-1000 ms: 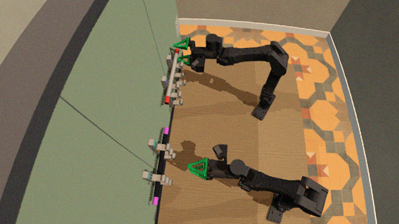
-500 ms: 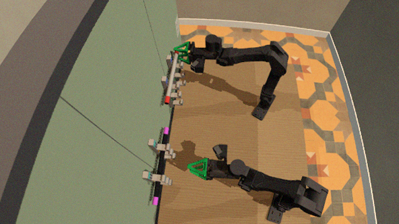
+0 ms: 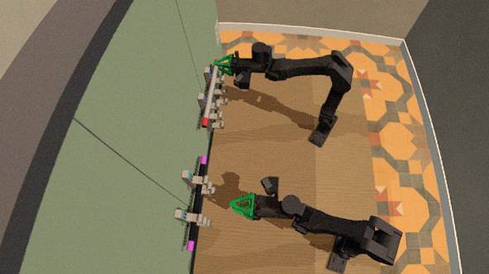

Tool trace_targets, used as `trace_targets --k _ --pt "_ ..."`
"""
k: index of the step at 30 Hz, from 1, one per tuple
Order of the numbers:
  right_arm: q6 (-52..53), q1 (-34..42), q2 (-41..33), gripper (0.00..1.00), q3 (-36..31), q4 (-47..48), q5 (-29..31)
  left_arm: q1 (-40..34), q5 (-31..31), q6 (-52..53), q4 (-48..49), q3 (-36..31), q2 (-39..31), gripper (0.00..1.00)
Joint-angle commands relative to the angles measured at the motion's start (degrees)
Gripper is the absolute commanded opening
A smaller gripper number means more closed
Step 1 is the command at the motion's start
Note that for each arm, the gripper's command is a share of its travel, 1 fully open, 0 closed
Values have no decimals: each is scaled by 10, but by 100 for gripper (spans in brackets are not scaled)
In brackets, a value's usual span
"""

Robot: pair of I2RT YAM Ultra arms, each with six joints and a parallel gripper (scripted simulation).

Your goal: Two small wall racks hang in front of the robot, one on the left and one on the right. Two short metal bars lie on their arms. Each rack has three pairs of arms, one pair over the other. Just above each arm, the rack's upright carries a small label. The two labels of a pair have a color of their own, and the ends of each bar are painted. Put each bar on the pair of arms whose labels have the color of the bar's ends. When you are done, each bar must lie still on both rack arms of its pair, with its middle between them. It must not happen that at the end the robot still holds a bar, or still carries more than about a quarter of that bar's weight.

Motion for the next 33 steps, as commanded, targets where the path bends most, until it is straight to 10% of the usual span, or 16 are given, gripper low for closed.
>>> trace_targets --k 1,33 --pt "6 4 -5 0 9 9 3 -6 -4 0 11 -2 0 100" --pt "6 0 -24 0 -5 4 -1 -6 -4 0 11 -2 0 100"
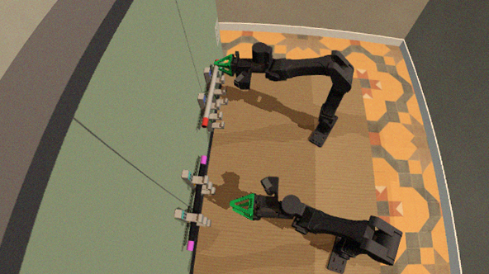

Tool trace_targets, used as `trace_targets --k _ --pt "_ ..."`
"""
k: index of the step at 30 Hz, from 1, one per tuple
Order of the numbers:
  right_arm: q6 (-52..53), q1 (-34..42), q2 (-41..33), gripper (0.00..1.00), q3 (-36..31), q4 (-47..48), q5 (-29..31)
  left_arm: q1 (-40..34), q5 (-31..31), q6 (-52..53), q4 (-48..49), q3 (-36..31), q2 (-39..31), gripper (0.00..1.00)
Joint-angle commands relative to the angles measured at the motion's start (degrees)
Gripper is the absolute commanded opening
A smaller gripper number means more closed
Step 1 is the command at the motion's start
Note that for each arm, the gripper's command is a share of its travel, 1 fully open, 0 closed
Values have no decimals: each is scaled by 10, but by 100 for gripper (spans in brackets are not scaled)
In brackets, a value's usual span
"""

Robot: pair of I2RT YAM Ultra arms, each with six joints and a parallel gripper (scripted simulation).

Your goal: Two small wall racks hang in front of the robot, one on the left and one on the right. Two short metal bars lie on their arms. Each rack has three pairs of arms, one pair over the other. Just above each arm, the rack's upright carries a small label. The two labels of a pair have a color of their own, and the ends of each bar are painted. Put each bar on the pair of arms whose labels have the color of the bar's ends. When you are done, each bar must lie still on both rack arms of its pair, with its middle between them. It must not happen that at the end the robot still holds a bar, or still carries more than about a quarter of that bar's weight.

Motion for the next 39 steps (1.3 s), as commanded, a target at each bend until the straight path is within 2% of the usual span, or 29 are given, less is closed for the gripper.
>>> trace_targets --k 1,39 --pt "5 0 -21 0 1 2 -1 -6 -4 0 11 -2 0 100" --pt "5 0 -36 0 61 -72 -1 -6 -4 0 11 -2 0 100"
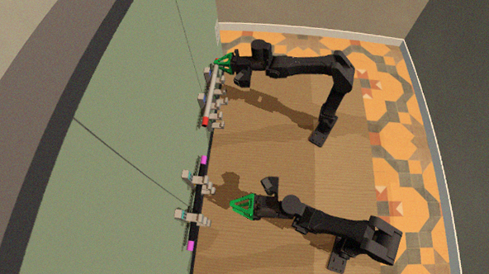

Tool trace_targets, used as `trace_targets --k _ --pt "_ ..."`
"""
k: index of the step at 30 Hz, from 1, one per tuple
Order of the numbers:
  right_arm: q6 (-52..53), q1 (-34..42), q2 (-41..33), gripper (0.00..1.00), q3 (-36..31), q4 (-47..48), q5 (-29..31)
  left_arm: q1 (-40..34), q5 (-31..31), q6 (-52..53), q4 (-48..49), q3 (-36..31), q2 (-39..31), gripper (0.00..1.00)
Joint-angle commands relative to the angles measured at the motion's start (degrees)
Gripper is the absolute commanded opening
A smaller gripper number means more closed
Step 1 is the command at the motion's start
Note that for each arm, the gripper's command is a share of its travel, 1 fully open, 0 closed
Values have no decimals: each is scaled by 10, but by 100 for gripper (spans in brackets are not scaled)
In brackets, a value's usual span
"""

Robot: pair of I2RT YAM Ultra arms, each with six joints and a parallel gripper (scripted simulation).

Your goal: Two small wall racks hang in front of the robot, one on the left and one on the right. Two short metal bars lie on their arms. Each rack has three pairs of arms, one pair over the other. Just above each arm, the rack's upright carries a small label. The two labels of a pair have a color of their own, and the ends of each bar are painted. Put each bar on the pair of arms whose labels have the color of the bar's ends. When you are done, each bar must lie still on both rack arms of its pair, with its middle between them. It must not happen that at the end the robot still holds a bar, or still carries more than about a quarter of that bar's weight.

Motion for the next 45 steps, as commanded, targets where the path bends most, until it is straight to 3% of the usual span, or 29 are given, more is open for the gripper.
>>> trace_targets --k 1,45 --pt "10 0 -28 0 31 -8 -1 -6 -4 0 11 -2 0 100" --pt "9 -10 -50 0 28 -29 -11 -6 -4 0 11 -2 0 100"
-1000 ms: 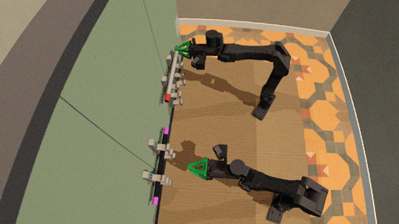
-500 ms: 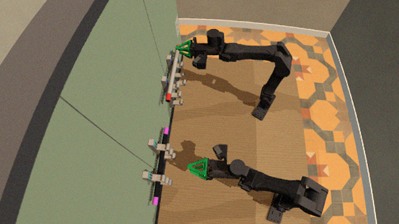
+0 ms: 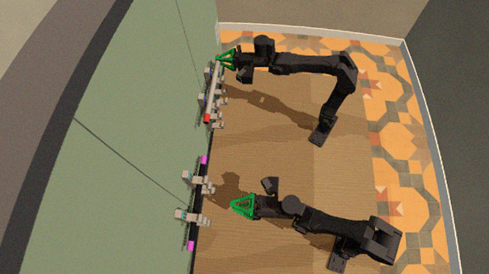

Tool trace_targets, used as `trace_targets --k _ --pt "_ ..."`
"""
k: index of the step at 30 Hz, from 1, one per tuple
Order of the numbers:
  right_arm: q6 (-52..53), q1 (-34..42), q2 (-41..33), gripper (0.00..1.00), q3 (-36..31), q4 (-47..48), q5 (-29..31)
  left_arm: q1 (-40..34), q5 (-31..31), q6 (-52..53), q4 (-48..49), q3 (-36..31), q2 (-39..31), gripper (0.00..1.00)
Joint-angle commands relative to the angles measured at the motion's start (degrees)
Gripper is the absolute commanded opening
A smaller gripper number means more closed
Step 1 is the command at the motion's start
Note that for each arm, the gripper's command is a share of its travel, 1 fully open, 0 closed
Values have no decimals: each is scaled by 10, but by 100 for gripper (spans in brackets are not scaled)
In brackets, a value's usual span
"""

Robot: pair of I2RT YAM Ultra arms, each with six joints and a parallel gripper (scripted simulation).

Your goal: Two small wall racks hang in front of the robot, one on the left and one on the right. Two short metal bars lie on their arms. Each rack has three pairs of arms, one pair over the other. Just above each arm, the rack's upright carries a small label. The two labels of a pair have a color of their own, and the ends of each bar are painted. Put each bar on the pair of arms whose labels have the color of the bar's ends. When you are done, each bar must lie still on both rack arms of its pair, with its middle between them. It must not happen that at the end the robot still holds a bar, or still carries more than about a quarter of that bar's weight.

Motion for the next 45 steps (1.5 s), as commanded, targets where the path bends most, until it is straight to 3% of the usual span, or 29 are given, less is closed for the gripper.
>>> trace_targets --k 1,45 --pt "10 -5 -23 0 6 14 -7 -6 -4 0 11 -2 0 100" --pt "10 -10 -24 0 -7 26 -11 -6 -4 0 11 -2 0 100"
